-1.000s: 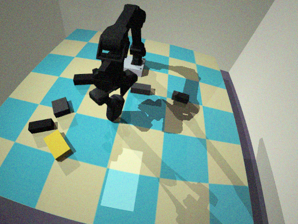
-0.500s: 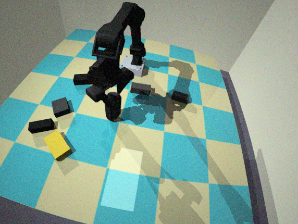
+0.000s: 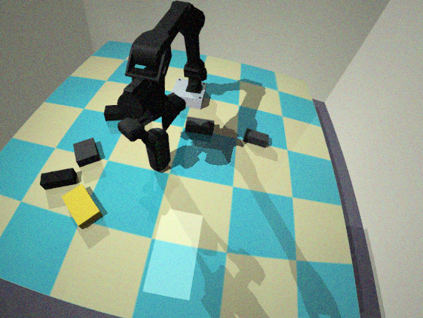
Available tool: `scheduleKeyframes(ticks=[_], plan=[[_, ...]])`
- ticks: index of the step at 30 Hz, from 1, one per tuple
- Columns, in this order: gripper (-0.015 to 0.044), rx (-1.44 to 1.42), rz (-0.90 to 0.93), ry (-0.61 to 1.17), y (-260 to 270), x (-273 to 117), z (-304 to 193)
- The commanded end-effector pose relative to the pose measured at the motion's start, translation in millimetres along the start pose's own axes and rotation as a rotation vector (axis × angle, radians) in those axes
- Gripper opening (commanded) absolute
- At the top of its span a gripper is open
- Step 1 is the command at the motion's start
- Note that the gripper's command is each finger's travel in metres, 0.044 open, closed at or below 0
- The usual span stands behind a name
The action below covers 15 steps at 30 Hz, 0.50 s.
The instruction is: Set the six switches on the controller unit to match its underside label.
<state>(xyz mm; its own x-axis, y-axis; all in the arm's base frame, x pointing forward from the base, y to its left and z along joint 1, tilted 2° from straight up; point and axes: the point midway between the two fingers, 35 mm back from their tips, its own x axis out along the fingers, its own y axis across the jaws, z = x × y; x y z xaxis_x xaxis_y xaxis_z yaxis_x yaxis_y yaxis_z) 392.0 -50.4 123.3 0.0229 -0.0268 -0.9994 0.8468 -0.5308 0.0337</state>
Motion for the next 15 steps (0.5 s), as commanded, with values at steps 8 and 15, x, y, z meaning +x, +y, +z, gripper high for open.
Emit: scheduleKeyframes(ticks=[8, 15], plan=[[0.0338, -0.001, -0.006, -0.013, -0.5, 4.8, 11.6], [0.0338, -0.001, -0.006, -0.013, -0.5, 5.5, 17.3]])
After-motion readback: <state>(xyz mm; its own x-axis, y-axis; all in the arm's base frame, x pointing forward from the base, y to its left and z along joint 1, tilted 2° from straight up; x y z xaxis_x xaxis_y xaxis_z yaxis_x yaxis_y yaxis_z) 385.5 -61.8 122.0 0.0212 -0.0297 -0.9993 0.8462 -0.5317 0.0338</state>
